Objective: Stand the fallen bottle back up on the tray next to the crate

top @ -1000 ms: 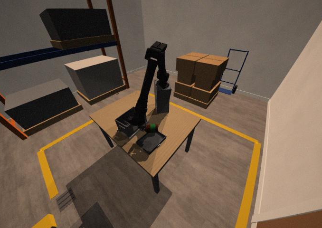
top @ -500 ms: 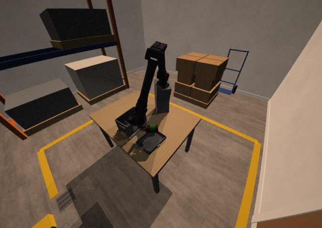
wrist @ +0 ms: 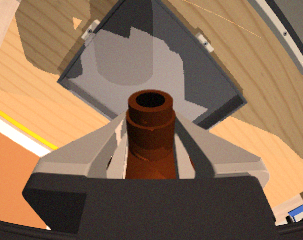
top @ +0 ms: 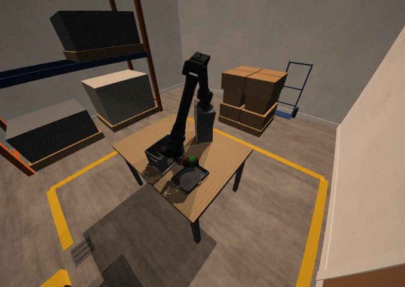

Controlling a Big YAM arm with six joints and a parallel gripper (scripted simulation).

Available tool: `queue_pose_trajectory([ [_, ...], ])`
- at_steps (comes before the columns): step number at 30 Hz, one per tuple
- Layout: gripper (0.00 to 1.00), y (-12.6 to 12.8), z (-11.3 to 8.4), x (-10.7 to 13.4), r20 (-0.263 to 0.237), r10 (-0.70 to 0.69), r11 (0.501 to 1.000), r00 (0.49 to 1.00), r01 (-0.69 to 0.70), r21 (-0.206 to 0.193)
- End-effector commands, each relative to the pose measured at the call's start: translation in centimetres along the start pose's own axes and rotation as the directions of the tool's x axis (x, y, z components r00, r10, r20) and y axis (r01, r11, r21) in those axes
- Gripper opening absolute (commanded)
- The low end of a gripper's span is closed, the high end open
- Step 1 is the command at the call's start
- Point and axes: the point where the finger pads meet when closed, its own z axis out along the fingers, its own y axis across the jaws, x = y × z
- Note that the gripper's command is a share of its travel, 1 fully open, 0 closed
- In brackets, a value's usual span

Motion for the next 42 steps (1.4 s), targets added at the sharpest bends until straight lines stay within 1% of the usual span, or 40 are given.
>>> queue_pose_trajectory([
  [1, 0.00, 0.66, -1.85, -1.06, 0.012, 0.004, 1.000, 1.000, -0.003, -0.026],
  [15, 0.00, 0.66, -1.85, -1.06, 0.013, -0.008, 1.000, 1.000, 0.008, -0.025],
  [21, 0.00, 0.66, -1.85, -1.06, 0.013, -0.034, 0.999, 0.999, 0.035, -0.025],
  [34, 0.00, 0.66, -1.85, -1.06, 0.016, -0.155, 0.988, 0.988, 0.155, -0.023],
  [42, 0.00, 0.66, -1.85, -1.06, 0.016, -0.169, 0.985, 0.985, 0.170, -0.023],
])
